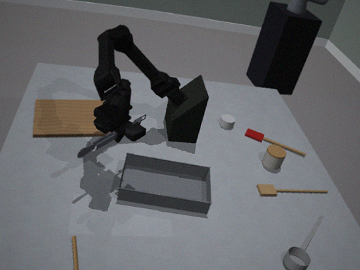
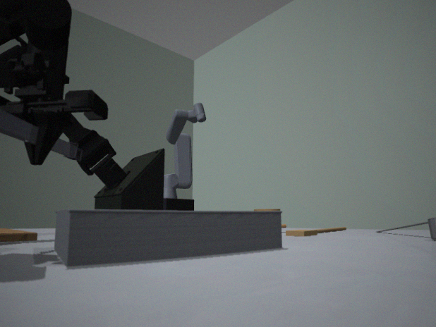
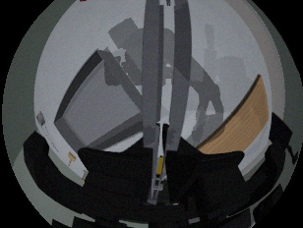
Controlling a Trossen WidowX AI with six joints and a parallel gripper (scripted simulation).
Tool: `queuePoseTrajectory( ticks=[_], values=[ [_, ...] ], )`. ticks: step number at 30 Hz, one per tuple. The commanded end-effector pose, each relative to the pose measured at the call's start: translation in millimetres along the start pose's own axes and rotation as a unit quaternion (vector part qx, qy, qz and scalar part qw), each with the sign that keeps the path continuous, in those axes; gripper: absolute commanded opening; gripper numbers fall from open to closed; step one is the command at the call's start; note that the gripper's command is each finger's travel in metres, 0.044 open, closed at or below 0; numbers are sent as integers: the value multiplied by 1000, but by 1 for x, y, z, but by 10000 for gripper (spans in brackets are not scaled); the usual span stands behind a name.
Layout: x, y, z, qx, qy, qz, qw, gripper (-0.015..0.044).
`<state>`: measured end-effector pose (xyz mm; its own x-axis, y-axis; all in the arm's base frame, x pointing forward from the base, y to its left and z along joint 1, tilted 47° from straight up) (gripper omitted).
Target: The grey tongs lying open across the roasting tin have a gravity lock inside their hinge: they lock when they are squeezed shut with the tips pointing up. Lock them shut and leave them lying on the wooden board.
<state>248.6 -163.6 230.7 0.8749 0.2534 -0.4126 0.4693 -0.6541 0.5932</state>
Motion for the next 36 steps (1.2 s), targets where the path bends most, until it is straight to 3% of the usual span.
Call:
queuePoseTrajectory(
  ticks=[1,36],
  values=[
    [-25,4,-4,-4,1,13,1000,-150],
    [-149,13,19,48,13,110,993,-150]
  ],
)
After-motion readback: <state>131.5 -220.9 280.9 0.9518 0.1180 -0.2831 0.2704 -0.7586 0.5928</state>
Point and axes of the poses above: the point midway between the two fingers, 35 mm back from their tips, its own z axis out along the fingers, its own x axis across the jaws, y = z × x, the point moved 5 cm from there along -z, back along the fingers, and after that the axes turned 10 degrees about z, right-handed, at the moved point
